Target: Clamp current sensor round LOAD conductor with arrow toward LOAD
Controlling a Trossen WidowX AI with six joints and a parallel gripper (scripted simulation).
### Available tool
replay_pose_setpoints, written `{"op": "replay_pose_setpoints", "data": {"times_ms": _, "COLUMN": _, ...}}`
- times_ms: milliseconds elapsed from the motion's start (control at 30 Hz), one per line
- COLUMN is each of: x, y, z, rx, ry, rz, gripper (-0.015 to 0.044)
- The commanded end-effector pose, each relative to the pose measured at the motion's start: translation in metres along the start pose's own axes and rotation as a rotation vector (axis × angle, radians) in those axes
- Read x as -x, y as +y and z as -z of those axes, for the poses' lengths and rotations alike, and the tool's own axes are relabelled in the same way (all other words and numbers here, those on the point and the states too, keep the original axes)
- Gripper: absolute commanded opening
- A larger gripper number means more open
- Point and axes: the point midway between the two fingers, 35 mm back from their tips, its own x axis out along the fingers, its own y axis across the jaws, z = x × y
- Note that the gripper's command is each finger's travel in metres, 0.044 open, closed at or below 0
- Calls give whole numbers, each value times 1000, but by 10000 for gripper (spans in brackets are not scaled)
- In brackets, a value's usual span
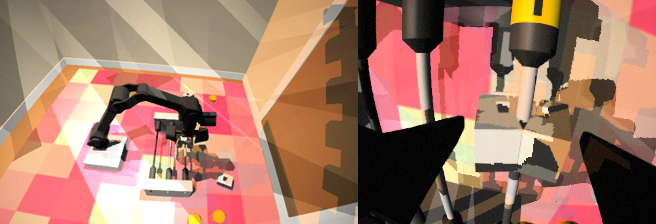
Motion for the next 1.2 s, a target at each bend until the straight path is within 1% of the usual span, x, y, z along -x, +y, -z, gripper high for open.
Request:
{"op": "replay_pose_setpoints", "data": {"times_ms": 0, "x": -8, "y": 1, "z": 0, "rx": 4, "ry": 1, "rz": -4, "gripper": 440}}
{"op": "replay_pose_setpoints", "data": {"times_ms": 467, "x": -30, "y": 1, "z": 0, "rx": 4, "ry": 1, "rz": -5, "gripper": 440}}
{"op": "replay_pose_setpoints", "data": {"times_ms": 633, "x": -31, "y": 1, "z": 0, "rx": 4, "ry": 1, "rz": -5, "gripper": 440}}
{"op": "replay_pose_setpoints", "data": {"times_ms": 1167, "x": -27, "y": 0, "z": 0, "rx": 0, "ry": 0, "rz": 1, "gripper": 333}}
